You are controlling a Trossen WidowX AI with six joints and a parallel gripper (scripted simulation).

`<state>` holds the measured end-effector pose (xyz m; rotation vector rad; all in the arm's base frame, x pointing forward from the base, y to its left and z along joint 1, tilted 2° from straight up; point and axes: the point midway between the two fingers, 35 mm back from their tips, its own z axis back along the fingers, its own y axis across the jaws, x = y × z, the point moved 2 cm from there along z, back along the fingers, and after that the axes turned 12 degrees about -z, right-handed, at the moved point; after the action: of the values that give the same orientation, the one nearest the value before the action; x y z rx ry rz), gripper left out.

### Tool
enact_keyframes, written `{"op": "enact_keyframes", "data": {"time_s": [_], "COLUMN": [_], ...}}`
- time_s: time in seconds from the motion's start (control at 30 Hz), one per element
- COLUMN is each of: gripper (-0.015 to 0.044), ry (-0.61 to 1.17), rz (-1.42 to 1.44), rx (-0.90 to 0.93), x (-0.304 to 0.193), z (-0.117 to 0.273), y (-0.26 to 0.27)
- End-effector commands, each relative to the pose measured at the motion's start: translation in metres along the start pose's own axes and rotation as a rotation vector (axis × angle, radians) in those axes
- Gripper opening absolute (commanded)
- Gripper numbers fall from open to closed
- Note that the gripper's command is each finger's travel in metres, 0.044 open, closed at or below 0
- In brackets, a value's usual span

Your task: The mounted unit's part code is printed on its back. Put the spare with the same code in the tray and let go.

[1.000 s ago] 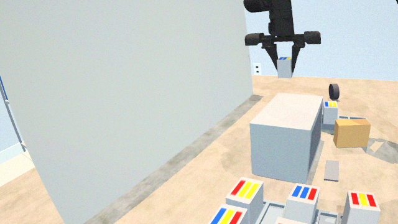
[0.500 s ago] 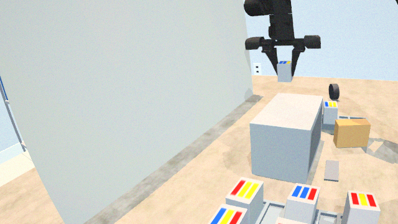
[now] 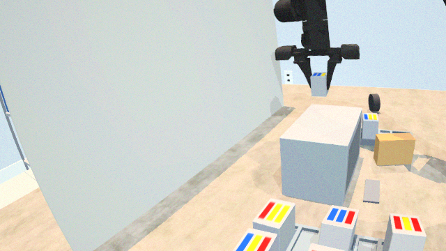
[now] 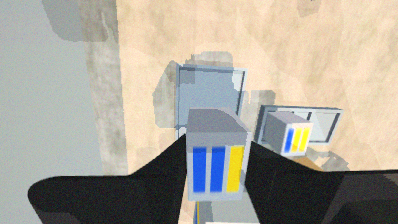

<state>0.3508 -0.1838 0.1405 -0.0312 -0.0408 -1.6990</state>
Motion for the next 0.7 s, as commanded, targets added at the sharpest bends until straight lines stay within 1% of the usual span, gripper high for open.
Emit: {"op": "enact_keyframes", "data": {"time_s": [0.0,0.67], "gripper": [0.0,0.0], "ry": [0.003,0.003], "rz": [0.003,0.003], "rx": [0.0,0.0], "x": [0.0,0.0], "z": [-0.003,-0.017], "y": [0.0,0.0]}}
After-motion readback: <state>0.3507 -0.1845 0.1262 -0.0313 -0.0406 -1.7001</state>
